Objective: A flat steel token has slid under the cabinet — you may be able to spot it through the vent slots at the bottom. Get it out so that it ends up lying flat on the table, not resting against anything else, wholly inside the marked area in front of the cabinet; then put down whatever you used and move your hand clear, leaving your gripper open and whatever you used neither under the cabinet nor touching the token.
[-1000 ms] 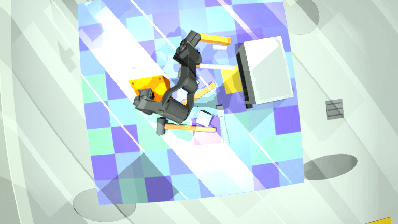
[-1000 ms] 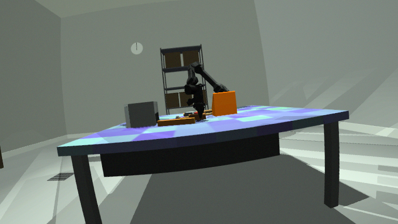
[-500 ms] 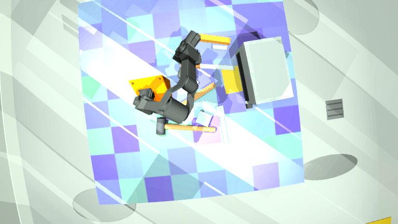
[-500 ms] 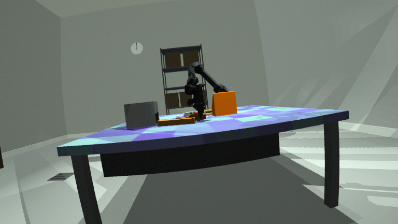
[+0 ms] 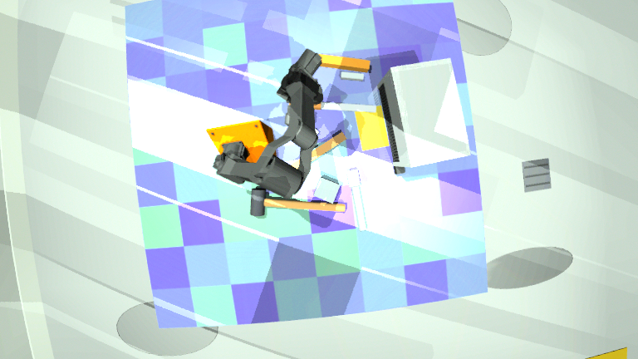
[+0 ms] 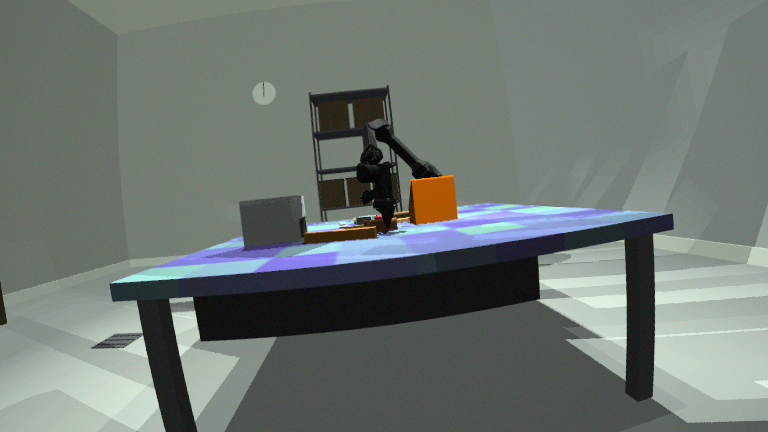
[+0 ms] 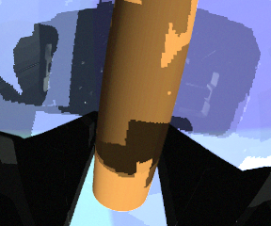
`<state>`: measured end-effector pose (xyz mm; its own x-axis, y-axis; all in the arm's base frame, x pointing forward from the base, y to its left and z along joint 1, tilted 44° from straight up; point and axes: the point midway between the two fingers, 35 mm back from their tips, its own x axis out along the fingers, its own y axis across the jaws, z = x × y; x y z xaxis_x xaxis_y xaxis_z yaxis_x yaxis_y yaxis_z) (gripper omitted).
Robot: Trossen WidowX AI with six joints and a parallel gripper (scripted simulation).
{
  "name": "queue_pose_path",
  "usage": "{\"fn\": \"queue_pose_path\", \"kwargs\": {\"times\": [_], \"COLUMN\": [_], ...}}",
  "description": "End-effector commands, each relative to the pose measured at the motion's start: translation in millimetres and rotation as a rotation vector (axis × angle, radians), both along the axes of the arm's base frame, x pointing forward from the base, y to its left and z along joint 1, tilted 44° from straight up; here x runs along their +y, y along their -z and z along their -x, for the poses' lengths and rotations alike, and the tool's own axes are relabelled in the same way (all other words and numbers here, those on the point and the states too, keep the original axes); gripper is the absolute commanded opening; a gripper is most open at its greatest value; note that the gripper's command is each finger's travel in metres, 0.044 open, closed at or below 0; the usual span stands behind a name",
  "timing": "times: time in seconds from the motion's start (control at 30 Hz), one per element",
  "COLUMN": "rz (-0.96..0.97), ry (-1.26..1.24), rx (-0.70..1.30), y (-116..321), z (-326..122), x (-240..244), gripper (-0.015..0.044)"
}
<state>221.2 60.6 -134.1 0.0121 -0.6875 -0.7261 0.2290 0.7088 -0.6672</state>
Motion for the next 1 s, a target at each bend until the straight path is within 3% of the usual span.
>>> {"fn": "queue_pose_path", "kwargs": {"times": [0.0,0.97], "rz": [0.000,0.003], "ry": [0.000,-0.006], "rx": [-0.001,-0.002], "y": [0,-9], "z": [-1,-48], "x": [0,-8], "gripper": [0.0000,0.0000]}}
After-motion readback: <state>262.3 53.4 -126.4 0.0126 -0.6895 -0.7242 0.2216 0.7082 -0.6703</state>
